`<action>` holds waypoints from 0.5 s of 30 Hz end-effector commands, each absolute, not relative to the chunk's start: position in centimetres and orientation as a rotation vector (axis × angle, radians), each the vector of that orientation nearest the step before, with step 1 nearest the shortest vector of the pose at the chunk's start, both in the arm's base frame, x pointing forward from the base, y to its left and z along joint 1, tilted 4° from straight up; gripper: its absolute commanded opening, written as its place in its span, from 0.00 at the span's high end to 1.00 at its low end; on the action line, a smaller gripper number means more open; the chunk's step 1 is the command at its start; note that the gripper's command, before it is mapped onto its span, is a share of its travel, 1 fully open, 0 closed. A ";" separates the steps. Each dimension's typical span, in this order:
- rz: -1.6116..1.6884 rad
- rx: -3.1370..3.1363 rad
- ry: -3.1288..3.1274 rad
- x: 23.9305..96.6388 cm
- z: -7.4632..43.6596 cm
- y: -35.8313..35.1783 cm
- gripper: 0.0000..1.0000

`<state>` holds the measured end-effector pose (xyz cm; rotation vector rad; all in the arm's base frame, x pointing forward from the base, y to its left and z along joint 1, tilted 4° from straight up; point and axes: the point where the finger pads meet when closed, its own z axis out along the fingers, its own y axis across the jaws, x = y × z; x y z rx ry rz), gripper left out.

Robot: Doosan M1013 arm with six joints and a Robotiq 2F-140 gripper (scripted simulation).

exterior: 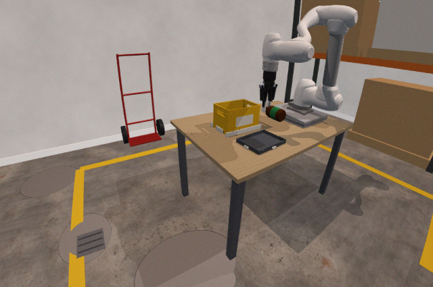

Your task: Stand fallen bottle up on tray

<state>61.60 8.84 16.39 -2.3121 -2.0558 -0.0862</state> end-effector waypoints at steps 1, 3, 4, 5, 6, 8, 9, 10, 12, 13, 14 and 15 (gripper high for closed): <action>-0.086 -2.268 -2.108 61.6 16.7 8.5 0.90; -0.086 -2.257 -2.119 61.6 16.7 8.5 0.90; -0.086 -2.254 -2.122 61.6 16.7 8.5 0.90; -0.086 -2.253 -2.124 61.6 16.7 8.5 0.90; -0.086 -2.252 -2.125 61.6 16.7 8.5 0.90; -0.086 -2.252 -2.125 61.6 16.7 8.5 0.90; -0.086 -2.252 -2.125 61.6 16.7 8.5 0.90; -0.086 -2.252 -2.125 61.6 16.7 8.5 0.90; -0.086 -2.252 -2.125 61.6 16.7 8.5 0.90; -0.086 -2.252 -2.125 61.6 16.7 8.5 0.90; -0.086 -2.252 -2.125 61.6 16.7 8.5 0.90; -0.086 -2.252 -2.125 61.6 16.7 8.5 0.90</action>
